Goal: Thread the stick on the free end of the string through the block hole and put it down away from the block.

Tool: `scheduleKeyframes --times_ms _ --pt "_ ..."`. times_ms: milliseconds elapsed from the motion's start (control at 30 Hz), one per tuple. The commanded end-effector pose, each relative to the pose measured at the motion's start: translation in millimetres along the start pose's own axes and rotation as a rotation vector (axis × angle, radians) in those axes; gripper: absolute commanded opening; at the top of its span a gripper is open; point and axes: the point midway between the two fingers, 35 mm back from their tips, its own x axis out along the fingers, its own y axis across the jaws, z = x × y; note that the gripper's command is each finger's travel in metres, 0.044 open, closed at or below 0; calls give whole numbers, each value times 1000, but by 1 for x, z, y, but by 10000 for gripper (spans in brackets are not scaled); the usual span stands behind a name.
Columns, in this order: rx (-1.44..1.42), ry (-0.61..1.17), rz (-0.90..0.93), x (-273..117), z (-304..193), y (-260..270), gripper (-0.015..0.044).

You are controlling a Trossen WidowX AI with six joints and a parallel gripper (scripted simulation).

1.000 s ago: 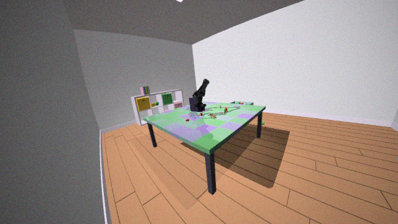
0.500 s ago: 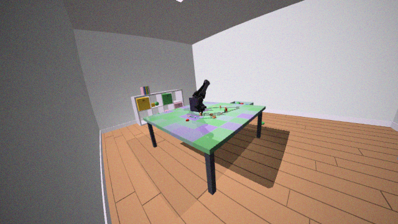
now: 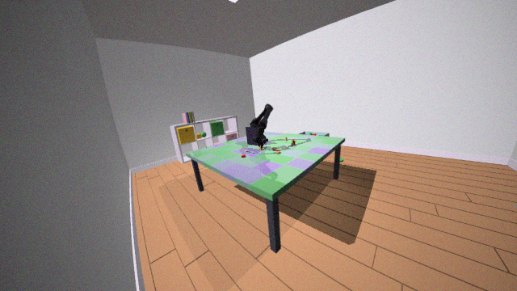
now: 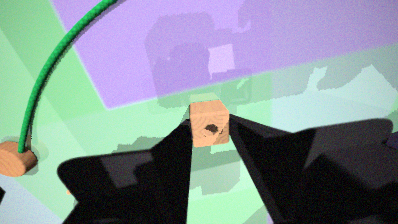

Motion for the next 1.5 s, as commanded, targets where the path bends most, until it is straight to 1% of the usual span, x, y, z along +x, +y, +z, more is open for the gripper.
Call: scheduleKeyframes --times_ms 0,100,133,1133,1467 --pt "0 0 0 0 0 0 43" --pt "0 0 0 0 0 0 23" --pt "0 0 0 0 0 0 0" --pt "0 -8 -1 -15 0 0 0" --pt "1 -185 -25 -10 -10 -1 0"
